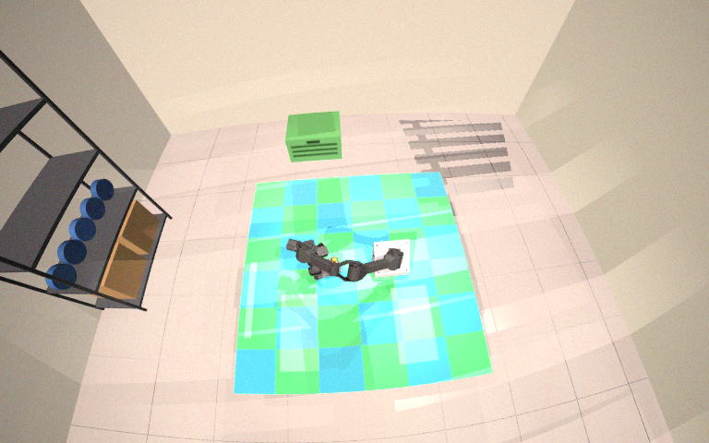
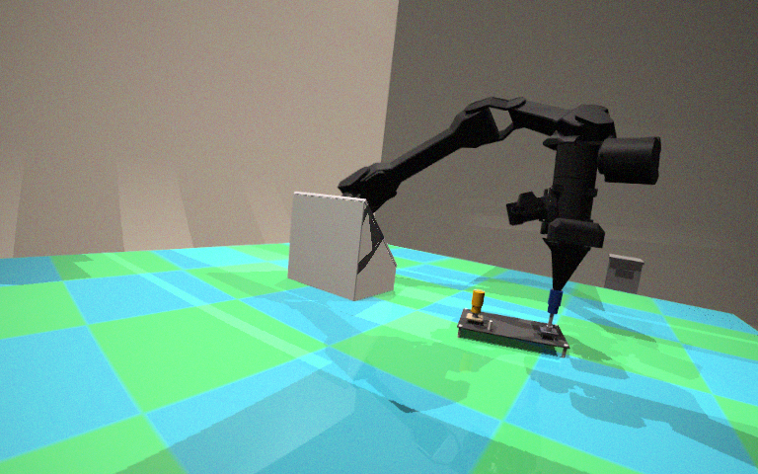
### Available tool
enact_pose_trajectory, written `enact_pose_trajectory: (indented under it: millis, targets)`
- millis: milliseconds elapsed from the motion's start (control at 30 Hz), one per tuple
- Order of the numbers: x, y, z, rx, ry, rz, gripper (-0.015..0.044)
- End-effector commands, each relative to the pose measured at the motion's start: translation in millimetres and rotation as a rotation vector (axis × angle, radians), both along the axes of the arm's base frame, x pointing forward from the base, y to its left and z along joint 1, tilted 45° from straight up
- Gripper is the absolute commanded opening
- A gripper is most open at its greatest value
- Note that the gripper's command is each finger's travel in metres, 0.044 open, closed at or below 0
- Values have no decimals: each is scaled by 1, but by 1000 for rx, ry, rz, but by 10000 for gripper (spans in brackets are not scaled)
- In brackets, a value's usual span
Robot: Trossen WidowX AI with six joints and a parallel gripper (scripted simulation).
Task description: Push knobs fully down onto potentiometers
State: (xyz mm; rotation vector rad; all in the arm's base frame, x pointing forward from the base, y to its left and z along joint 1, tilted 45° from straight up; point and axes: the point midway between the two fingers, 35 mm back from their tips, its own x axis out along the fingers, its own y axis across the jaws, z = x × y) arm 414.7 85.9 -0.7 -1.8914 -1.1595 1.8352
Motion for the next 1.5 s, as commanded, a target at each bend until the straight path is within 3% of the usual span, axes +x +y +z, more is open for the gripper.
enact_pose_trajectory:
  millis: [0,1467]
  targets:
    - [0,0,0,5,3,-2,0]
    - [-2,14,-14,6,3,-2,0]
